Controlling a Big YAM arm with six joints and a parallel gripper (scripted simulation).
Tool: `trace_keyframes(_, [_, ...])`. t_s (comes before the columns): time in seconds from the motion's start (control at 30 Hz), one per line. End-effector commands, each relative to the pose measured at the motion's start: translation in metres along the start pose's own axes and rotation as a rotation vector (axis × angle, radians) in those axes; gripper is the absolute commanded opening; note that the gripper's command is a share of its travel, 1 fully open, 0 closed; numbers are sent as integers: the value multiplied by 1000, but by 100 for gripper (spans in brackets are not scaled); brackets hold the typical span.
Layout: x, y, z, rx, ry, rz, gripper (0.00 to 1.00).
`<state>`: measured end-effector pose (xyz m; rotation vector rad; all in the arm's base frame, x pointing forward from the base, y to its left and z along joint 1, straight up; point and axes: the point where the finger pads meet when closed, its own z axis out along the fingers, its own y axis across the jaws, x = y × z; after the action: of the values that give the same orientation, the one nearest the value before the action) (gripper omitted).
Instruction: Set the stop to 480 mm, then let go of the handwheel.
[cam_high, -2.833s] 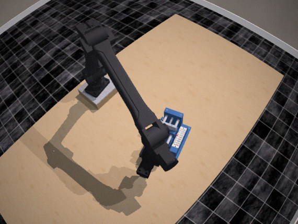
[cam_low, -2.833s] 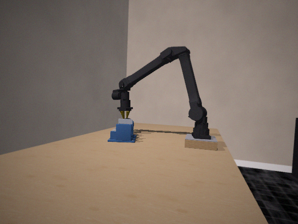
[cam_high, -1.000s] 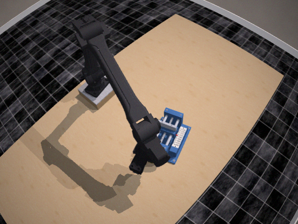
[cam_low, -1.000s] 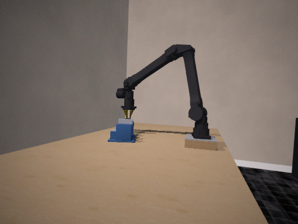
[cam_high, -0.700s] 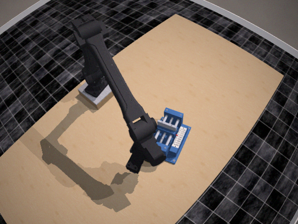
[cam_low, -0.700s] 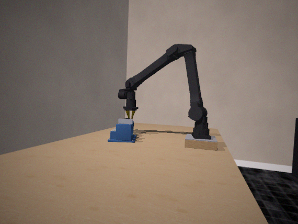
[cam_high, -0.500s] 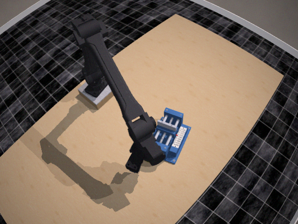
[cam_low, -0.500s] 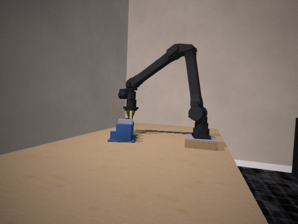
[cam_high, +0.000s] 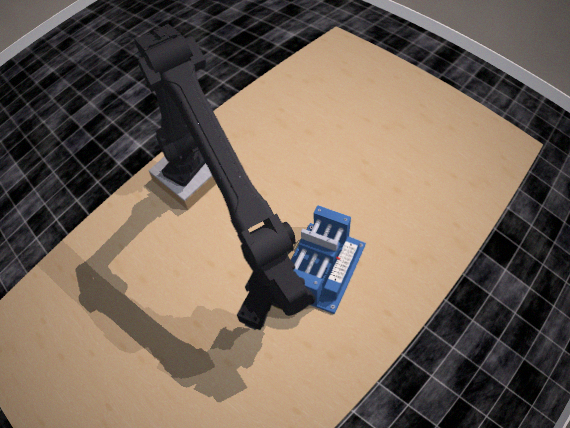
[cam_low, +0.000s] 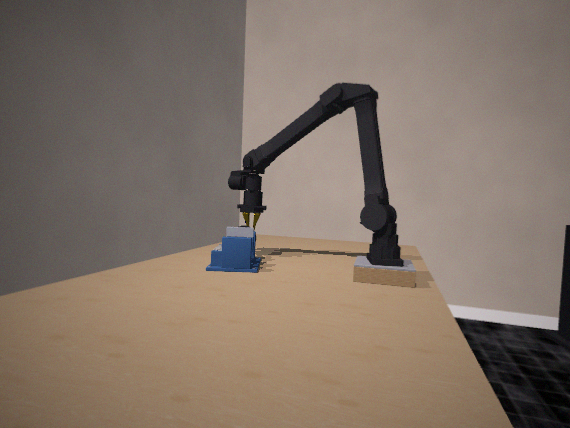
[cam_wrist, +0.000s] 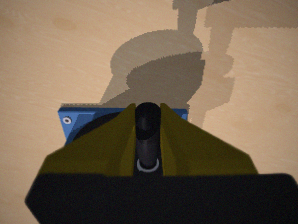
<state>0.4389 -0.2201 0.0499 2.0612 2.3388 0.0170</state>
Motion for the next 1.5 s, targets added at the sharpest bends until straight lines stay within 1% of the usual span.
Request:
trace_keyframes(0.0, [-7,-14,1,12,-5,3,6])
trace_keyframes(0.1, [-7,-14,3,11,-6,3,6])
trace_keyframes(0.23, [-6,-16,11,21,1,3,6])
trace_keyframes(0.37, [-5,-17,12,27,6,3,6])
trace_keyframes(0.5, [-7,-15,15,18,-1,3,6])
trace_keyframes(0.93, [-6,-18,22,23,3,3,6])
trace_keyframes(1.03, [-7,-17,23,18,-1,3,6])
trace_keyframes(1.47, [-6,-16,33,18,-1,5,6])
